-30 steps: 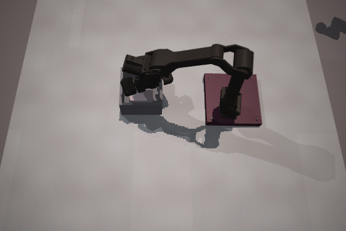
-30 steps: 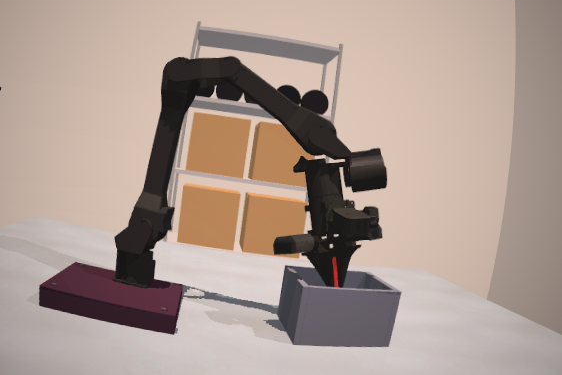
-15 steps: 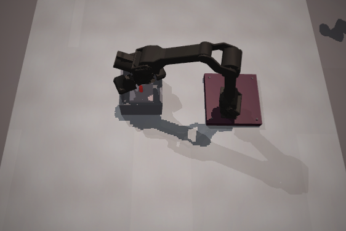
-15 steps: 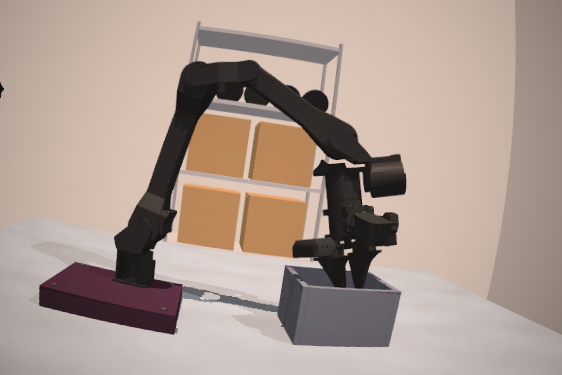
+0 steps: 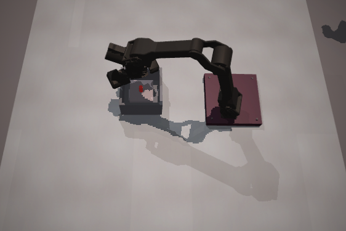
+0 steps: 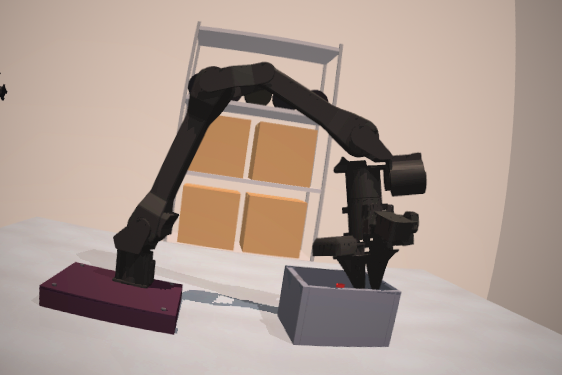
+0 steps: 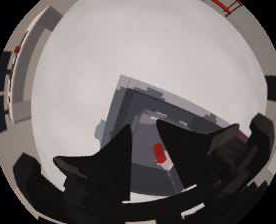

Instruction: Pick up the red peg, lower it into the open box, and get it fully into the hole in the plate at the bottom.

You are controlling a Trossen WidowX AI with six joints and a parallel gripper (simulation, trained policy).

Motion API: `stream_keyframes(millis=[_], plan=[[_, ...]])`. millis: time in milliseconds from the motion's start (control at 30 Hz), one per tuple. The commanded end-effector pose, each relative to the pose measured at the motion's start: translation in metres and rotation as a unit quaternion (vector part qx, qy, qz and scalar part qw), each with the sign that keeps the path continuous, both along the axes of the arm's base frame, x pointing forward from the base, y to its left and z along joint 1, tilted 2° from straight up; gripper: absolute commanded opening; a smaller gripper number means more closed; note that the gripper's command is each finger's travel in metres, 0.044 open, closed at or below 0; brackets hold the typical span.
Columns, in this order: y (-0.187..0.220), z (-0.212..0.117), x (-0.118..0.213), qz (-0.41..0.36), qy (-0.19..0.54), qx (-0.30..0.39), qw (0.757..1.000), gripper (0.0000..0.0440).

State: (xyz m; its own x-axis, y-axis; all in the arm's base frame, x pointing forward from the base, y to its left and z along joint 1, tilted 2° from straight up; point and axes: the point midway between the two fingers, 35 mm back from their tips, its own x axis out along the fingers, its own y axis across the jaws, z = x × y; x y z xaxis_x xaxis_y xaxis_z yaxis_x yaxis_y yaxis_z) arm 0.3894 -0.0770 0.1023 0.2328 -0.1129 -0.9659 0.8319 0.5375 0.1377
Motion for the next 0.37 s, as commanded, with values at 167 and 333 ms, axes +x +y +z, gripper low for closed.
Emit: stream_keyframes(millis=[167, 333], plan=[[-0.016, 0.002, 0.008, 0.002, 0.011, 0.003, 1.0, 0.0143], [-0.026, 0.002, 0.01, 0.001, 0.017, 0.004, 1.0, 0.0139]])
